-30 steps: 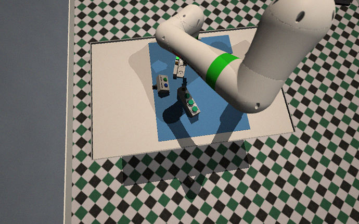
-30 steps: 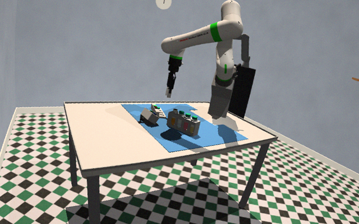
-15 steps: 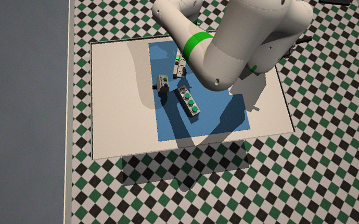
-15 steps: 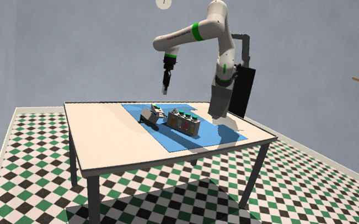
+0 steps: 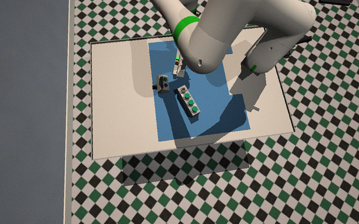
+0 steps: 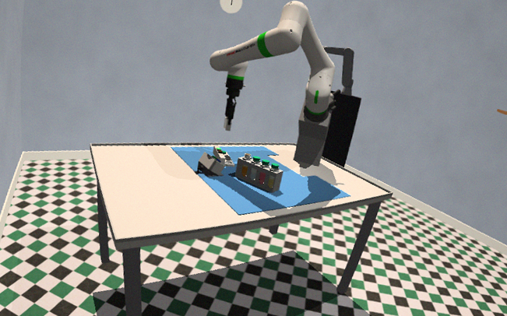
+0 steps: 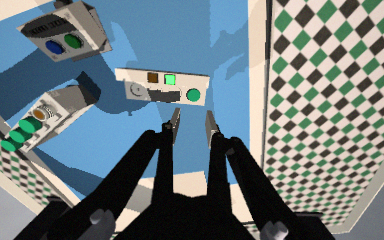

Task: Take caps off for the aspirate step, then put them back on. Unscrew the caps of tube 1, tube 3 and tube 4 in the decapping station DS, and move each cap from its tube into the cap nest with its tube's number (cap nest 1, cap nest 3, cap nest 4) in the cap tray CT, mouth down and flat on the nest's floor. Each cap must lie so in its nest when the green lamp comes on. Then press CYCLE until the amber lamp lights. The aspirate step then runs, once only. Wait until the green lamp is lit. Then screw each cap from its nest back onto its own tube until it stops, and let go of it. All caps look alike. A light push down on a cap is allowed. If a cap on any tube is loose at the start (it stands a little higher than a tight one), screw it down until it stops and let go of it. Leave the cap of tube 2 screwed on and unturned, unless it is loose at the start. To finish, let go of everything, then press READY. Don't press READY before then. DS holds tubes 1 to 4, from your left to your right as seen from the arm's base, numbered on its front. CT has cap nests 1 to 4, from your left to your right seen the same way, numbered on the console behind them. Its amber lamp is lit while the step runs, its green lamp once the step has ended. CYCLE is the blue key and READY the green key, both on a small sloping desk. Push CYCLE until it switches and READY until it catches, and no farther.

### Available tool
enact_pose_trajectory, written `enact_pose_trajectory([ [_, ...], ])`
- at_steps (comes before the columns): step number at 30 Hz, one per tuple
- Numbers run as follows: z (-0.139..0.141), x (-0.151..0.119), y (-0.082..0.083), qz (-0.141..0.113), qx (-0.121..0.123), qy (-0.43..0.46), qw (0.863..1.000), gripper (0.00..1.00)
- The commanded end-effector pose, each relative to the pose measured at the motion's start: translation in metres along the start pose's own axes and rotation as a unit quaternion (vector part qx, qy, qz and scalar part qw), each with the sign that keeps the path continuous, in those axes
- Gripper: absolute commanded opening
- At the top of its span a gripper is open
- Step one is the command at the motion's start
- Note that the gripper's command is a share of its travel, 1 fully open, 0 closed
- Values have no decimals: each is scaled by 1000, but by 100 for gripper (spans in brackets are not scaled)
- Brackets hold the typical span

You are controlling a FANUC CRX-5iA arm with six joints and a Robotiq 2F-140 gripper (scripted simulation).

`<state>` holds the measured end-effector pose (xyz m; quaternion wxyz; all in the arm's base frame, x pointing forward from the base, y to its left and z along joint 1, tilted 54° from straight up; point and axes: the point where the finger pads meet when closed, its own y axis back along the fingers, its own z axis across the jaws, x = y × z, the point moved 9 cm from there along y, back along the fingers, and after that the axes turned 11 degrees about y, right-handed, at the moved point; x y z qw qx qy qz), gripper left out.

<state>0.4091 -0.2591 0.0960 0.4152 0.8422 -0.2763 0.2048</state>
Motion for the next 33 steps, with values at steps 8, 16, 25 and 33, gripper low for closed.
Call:
enact_pose_trajectory([
  [8,1,0,-40,0,0,0,1000,29],
  [16,1,1,-70,0,0,0,1000,29],
  [25,1,1,-115,0,0,0,1000,29],
  [33,1,1,-129,0,0,0,1000,29],
])
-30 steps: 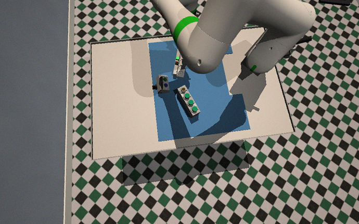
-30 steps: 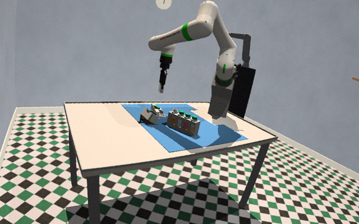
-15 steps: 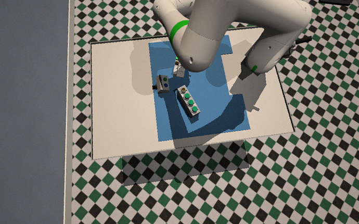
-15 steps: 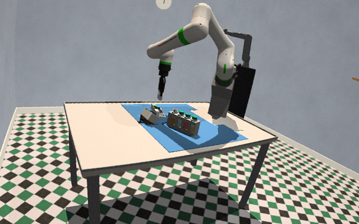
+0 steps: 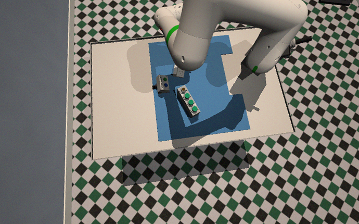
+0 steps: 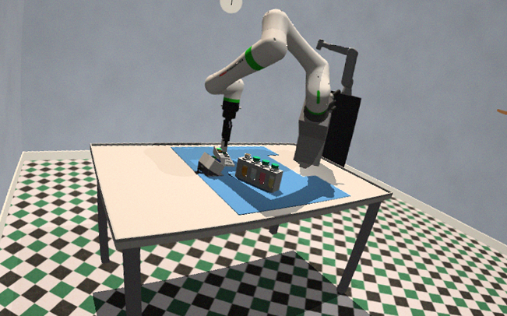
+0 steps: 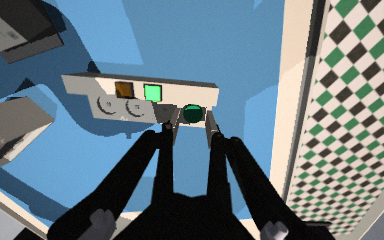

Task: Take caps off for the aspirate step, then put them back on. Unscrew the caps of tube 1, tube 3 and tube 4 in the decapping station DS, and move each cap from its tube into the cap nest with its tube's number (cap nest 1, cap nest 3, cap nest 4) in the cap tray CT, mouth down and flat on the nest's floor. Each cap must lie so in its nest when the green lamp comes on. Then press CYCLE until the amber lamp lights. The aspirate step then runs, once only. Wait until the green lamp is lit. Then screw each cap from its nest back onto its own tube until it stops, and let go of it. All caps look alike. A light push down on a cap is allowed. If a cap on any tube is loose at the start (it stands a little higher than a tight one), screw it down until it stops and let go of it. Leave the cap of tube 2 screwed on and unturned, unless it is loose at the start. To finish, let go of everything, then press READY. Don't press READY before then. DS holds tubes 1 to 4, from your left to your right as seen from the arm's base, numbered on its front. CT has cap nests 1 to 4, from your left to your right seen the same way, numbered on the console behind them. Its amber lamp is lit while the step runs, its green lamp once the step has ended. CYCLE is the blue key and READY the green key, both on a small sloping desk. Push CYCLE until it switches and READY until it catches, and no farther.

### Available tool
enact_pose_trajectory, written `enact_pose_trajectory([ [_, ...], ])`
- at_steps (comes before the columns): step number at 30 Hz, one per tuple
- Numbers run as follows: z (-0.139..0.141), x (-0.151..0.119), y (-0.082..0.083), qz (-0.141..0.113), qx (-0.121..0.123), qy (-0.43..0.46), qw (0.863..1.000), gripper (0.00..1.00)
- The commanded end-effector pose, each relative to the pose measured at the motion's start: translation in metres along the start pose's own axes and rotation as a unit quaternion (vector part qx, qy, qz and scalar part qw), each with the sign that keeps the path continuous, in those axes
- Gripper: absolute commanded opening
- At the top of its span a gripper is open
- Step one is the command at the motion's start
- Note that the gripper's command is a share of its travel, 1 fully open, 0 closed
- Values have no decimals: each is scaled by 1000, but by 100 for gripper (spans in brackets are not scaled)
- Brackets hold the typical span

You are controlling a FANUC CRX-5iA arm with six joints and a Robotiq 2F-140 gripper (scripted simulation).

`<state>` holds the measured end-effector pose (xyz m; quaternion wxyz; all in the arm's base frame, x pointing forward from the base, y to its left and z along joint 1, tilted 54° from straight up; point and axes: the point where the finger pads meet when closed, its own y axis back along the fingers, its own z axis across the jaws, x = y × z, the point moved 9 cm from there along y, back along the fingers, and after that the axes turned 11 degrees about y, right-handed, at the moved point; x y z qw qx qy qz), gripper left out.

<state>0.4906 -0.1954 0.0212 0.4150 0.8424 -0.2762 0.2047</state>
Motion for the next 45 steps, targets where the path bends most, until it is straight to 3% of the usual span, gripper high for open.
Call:
enact_pose_trajectory([
  [1,0,0,-2,0,0,0,1000,29],
  [31,0,0,-12,0,0,0,1000,29],
  [32,0,0,-12,0,0,0,1000,0],
  [45,0,0,-7,0,0,0,1000,0],
])
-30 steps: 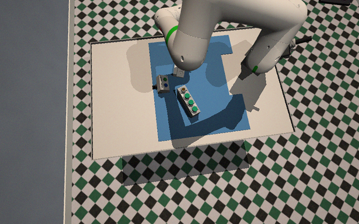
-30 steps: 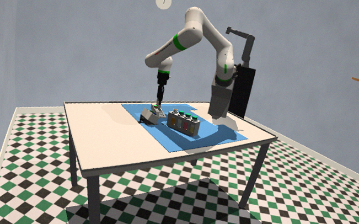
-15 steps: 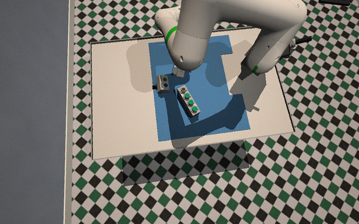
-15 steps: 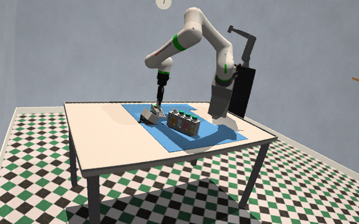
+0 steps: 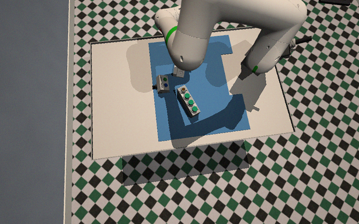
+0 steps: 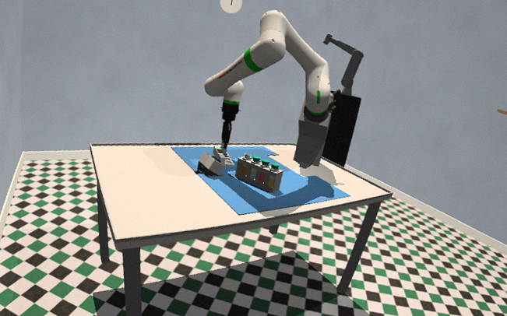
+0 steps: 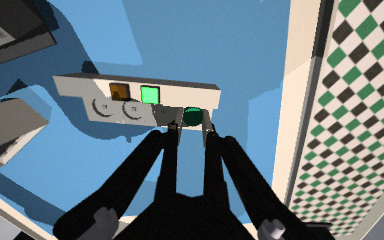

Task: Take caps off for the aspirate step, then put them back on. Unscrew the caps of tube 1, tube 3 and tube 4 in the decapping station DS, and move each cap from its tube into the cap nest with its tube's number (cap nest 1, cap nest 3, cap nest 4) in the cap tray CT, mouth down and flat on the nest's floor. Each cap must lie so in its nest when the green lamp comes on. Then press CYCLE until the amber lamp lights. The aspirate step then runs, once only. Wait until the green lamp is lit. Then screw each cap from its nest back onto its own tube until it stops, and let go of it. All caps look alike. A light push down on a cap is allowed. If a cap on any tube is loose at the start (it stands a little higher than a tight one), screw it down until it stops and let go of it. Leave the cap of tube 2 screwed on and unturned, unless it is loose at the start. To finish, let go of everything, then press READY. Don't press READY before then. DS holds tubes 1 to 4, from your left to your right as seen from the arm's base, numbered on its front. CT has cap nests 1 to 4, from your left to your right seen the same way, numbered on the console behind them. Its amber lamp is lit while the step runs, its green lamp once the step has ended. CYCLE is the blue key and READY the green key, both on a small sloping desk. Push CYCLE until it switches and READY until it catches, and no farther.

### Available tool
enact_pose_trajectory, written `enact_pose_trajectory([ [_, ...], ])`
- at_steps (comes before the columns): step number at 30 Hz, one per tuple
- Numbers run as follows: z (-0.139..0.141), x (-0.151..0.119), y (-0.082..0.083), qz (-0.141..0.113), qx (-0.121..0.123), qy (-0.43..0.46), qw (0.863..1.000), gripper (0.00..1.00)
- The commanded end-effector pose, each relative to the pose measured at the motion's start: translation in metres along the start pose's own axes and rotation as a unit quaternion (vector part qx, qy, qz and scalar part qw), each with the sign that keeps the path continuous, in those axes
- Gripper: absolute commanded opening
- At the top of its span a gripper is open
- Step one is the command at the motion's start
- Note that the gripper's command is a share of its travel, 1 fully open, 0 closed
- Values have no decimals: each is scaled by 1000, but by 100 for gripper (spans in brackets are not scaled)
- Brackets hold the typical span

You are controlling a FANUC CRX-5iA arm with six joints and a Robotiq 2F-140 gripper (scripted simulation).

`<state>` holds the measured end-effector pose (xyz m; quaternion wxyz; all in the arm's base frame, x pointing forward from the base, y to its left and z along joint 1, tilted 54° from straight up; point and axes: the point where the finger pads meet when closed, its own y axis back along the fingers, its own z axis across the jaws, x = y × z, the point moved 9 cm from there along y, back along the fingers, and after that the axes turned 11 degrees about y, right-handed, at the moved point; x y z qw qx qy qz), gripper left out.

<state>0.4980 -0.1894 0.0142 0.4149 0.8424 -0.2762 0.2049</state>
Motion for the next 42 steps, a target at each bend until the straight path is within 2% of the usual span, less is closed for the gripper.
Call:
enact_pose_trajectory([
  [1,0,0,10,0,0,0,1000,0],
  [3,0,0,10,0,0,0,1000,0],
  [18,0,0,85,0,0,0,1000,0],
  [20,0,0,85,0,0,0,1000,0],
  [31,0,0,139,0,0,0,1000,0],
  [37,0,0,139,0,0,0,1000,0],
  [40,-25,2,139,0,0,-125,992,0],
  [42,-25,2,139,0,0,-125,992,0],
])
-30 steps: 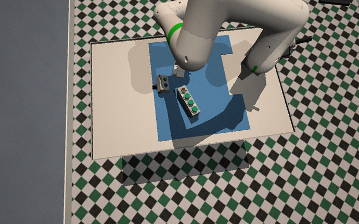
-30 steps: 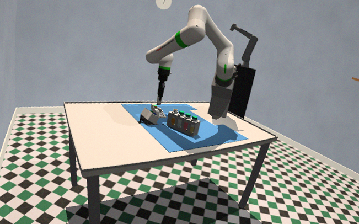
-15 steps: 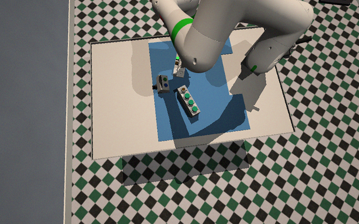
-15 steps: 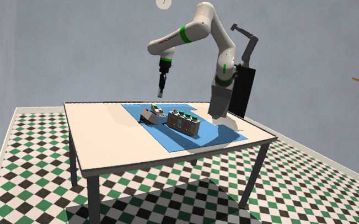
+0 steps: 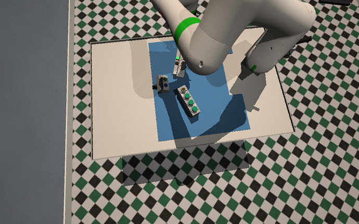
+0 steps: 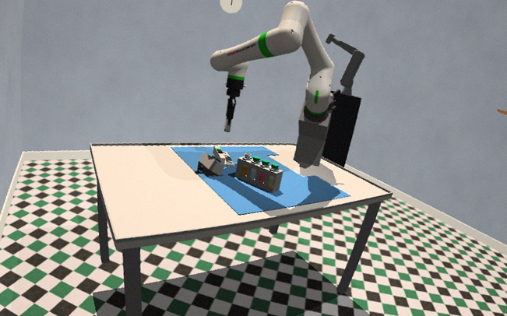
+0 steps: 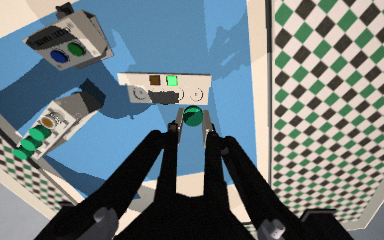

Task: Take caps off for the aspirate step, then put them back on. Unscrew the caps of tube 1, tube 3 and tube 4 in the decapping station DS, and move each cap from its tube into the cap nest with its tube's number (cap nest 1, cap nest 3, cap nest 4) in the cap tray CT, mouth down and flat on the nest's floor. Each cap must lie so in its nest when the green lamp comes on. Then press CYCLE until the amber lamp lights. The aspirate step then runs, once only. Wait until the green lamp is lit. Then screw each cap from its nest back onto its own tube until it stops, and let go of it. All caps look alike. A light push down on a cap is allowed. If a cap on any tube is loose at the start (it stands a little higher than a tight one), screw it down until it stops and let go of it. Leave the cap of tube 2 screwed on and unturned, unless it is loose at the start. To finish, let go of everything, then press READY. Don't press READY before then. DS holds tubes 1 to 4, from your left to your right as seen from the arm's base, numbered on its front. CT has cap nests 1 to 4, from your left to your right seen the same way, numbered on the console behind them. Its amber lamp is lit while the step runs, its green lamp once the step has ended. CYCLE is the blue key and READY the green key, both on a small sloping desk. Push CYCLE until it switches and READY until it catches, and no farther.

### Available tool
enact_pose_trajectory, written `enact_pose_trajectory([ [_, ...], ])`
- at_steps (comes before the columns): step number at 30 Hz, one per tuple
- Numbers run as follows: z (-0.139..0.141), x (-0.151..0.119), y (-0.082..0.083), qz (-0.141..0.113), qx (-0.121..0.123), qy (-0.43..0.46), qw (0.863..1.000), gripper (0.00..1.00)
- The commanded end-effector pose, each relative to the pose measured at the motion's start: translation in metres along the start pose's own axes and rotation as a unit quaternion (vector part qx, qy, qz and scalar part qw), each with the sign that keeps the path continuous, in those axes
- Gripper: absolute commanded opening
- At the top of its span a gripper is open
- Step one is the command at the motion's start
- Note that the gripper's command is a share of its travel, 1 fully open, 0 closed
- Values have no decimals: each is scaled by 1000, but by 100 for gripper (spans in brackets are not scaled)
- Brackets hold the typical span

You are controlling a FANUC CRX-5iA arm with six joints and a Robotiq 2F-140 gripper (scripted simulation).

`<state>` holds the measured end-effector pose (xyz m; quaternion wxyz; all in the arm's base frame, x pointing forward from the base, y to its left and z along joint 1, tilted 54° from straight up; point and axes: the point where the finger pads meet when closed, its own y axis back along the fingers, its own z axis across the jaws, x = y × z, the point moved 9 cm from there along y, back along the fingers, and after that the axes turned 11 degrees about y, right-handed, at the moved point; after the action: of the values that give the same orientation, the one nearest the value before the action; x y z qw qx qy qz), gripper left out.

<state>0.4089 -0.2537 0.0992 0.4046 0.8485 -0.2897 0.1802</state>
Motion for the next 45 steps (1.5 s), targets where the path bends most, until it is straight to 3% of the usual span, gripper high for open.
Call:
enact_pose_trajectory([
  [1,-27,1,1,-1,-2,-136,991,0],
  [10,-77,1,0,-1,-2,-161,987,0],
  [12,-77,1,0,-1,-2,-161,987,0],
  [25,-160,1,0,-1,-2,-161,987,0],
  [29,-168,1,0,-1,-2,-161,987,0],
  [43,-260,1,0,-1,-2,-161,987,0],
  [45,-260,1,0,-1,-2,-161,987,0],
])
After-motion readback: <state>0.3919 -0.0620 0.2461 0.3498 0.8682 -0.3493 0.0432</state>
